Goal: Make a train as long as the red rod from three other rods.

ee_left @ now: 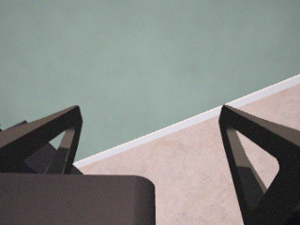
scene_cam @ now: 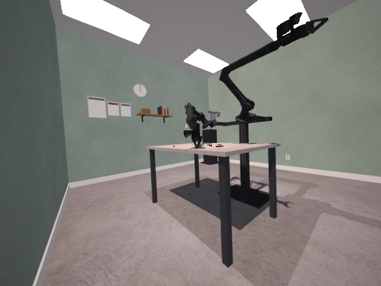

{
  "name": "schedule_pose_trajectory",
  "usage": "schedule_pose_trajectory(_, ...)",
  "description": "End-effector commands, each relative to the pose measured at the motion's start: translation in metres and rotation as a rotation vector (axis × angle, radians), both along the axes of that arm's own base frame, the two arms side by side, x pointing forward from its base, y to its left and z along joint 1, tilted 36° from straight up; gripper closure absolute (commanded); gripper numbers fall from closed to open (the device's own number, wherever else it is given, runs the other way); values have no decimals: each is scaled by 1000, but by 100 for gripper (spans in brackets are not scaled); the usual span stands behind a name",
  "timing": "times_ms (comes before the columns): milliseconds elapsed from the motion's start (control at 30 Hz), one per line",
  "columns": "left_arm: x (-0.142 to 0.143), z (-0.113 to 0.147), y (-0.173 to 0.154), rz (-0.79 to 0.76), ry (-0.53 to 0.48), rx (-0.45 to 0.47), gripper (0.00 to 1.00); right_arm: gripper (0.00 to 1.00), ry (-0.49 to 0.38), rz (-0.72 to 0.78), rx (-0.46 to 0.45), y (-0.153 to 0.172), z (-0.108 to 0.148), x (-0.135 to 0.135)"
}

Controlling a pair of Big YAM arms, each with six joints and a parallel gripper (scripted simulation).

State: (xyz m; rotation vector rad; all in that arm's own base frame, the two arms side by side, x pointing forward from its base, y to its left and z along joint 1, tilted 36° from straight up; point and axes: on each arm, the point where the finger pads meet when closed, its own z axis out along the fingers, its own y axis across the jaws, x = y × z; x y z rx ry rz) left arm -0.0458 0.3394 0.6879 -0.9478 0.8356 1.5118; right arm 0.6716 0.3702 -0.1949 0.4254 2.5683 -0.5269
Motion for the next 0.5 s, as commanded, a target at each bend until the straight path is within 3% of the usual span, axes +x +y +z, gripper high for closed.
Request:
schedule_pose_trajectory(0,-4,-1,-3,9,-10,-6,0,96,-8,-4,7,-5,-5,14)
schedule_pose_trajectory(467,-4,-1,-3,9,-10,-6,0,96,-7,-2,6,-4,-5,12)
